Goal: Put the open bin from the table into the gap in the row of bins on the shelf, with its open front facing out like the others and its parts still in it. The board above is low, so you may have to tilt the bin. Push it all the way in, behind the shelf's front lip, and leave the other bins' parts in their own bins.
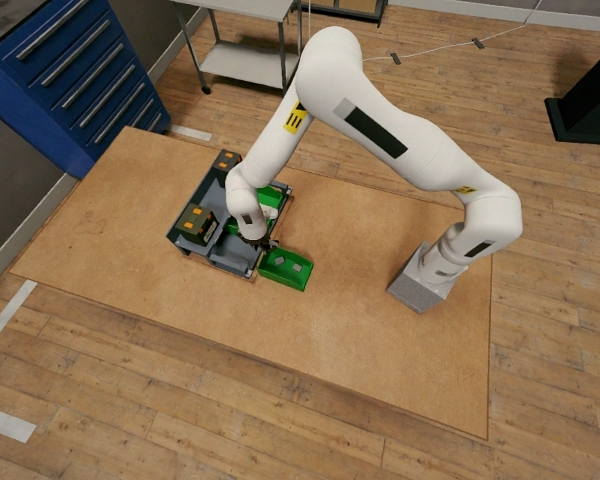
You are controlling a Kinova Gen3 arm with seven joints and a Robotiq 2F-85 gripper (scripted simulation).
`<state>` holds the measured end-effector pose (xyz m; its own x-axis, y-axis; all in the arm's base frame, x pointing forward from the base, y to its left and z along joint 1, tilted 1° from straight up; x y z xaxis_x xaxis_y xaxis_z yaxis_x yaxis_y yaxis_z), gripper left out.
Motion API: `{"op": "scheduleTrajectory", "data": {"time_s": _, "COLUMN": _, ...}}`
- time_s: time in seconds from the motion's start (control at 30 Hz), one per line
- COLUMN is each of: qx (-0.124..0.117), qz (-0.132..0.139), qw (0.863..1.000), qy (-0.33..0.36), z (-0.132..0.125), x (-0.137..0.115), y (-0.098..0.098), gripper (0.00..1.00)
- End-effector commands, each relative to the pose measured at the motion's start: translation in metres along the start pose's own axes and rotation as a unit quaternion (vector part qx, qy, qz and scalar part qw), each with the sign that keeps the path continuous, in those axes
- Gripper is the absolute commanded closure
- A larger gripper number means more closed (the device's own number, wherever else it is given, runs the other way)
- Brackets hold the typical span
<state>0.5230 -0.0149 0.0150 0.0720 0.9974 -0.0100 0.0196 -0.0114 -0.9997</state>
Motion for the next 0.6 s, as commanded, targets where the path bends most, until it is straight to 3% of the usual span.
{"op": "scheduleTrajectory", "data": {"time_s": 0.0, "qx": -0.001, "qz": 0.0, "qw": 1.0, "qy": 0.0, "z": -0.001, "x": 0.0, "y": -0.001, "gripper": 0.61}}
{"op": "scheduleTrajectory", "data": {"time_s": 0.57, "qx": -0.001, "qz": 0.0, "qw": 1.0, "qy": 0.0, "z": -0.001, "x": 0.0, "y": 0.009, "gripper": 0.61}}
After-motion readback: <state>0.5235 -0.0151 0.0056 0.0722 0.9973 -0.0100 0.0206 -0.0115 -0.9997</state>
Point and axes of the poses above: the point where the finger pads meet when closed, its own y axis out along the fingers, its own z axis across the jaws, x = y × z, the point moved 6 cm from there along -y, back along the fingers, and after that the axes turned 9 degrees about -y, right-handed, at the moved point
